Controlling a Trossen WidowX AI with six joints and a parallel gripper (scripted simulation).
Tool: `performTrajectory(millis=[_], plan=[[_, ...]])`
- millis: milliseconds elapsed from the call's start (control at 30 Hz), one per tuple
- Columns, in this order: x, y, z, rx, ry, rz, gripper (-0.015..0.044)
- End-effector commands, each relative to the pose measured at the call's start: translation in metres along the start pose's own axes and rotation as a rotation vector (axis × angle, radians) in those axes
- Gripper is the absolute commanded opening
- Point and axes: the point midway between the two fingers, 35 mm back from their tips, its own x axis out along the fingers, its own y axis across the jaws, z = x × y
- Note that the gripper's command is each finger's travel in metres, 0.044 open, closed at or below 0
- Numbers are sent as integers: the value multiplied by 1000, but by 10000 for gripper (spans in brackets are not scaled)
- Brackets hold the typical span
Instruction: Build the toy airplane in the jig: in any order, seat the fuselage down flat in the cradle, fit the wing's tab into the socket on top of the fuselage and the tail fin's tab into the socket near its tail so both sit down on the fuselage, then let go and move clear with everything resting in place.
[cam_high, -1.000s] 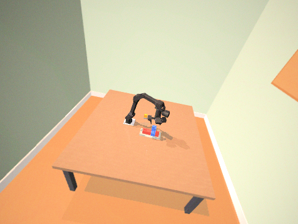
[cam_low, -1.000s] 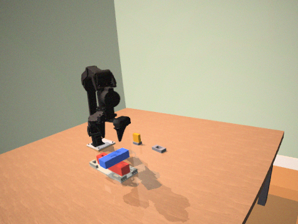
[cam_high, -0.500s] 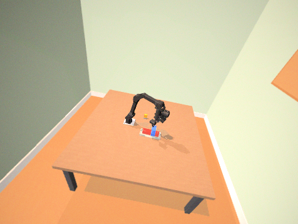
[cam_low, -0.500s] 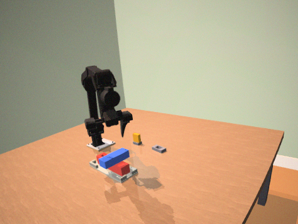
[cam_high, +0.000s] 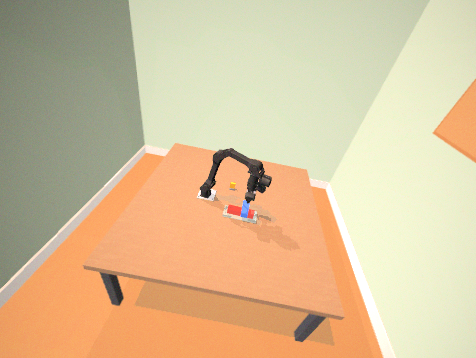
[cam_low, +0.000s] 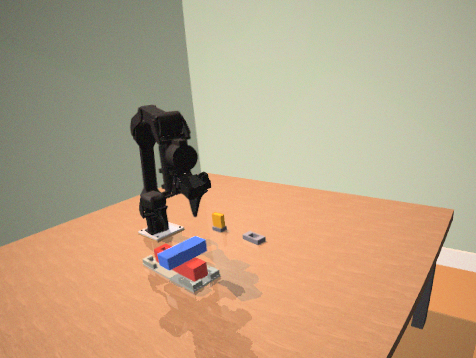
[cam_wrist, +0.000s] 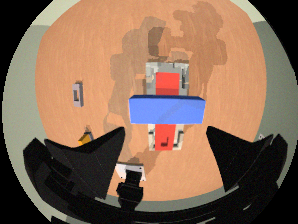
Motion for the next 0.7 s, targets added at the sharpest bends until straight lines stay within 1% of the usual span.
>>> performTrajectory(millis=[0, 167, 367, 567, 667], plan=[[-2, 45, -2, -22, -1, 5, 440], [-4, 118, -22, -28, -1, 11, 440], [-2, 189, -66, -24, 9, 32, 440], [-1, 237, -122, -39, 10, 27, 440], [-1, 240, -129, -42, 10, 26, 440]])
